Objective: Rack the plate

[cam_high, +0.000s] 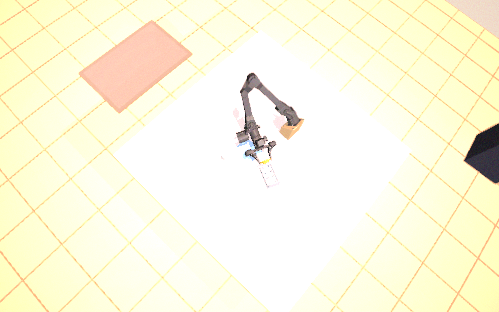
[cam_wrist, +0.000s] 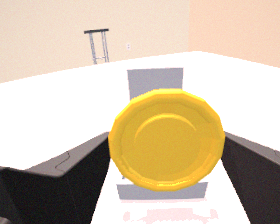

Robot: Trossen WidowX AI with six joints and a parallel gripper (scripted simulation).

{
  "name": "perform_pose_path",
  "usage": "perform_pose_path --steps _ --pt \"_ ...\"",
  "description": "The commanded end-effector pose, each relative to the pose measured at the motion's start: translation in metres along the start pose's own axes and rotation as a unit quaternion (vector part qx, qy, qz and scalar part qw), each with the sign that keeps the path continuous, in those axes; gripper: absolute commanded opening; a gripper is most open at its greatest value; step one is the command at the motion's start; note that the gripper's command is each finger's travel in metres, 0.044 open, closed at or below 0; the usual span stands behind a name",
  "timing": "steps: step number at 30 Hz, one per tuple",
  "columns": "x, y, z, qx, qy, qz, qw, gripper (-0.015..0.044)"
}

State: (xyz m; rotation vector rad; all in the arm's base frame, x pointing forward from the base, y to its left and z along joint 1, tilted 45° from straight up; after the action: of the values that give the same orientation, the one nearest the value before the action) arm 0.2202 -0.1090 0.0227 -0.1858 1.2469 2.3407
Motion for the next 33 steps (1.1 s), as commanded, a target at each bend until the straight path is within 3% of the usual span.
perform_pose_path --steps 1,33 --pt "0.001 0.001 0.0 -0.008 0.018 -0.009 1.0 0.0" --pt "0.002 -0.038 0.005 -0.006 0.015 -0.007 1.0 0.0"
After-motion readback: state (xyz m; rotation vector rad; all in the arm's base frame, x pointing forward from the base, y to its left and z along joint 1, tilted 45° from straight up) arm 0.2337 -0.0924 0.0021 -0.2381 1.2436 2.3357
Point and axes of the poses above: the point midway between the two fingers, 35 mm back from their tips, its own y axis back along the fingers, its own x axis across the jaws, z = x × y, the point moved 9 cm from there along y, back along the fingers, and after that the axes turned 8 degrees about y, right-handed, at the moved point
